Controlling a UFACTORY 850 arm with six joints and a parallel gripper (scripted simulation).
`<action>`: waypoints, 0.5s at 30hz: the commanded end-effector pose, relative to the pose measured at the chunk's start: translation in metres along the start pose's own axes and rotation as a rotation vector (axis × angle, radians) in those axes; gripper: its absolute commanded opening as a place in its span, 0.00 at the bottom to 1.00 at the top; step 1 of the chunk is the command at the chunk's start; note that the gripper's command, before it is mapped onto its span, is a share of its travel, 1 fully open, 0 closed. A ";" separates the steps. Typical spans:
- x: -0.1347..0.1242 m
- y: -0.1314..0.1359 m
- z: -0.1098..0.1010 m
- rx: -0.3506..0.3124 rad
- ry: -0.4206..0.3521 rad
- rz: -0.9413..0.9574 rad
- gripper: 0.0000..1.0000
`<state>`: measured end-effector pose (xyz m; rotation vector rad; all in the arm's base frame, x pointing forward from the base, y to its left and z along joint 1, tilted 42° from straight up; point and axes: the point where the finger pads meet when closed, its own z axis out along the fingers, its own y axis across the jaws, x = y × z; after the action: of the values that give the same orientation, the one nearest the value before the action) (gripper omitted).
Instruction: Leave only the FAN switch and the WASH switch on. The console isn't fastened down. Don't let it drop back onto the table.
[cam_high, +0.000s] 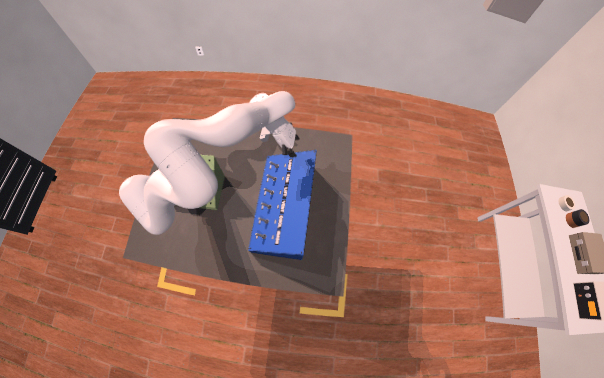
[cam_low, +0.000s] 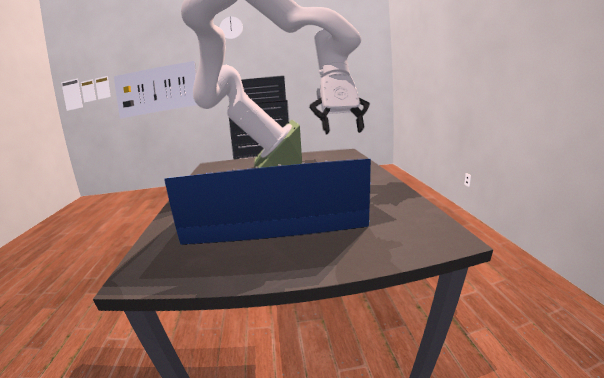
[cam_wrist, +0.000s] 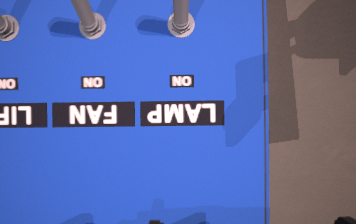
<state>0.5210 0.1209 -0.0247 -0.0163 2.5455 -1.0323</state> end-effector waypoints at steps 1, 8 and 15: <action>-0.001 -0.003 -0.001 -0.001 -0.002 0.001 1.00; -0.001 -0.013 -0.001 -0.001 -0.002 0.001 1.00; -0.001 -0.037 -0.001 -0.001 -0.002 0.001 1.00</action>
<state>0.5174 0.1010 -0.0065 -0.0158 2.5456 -1.0329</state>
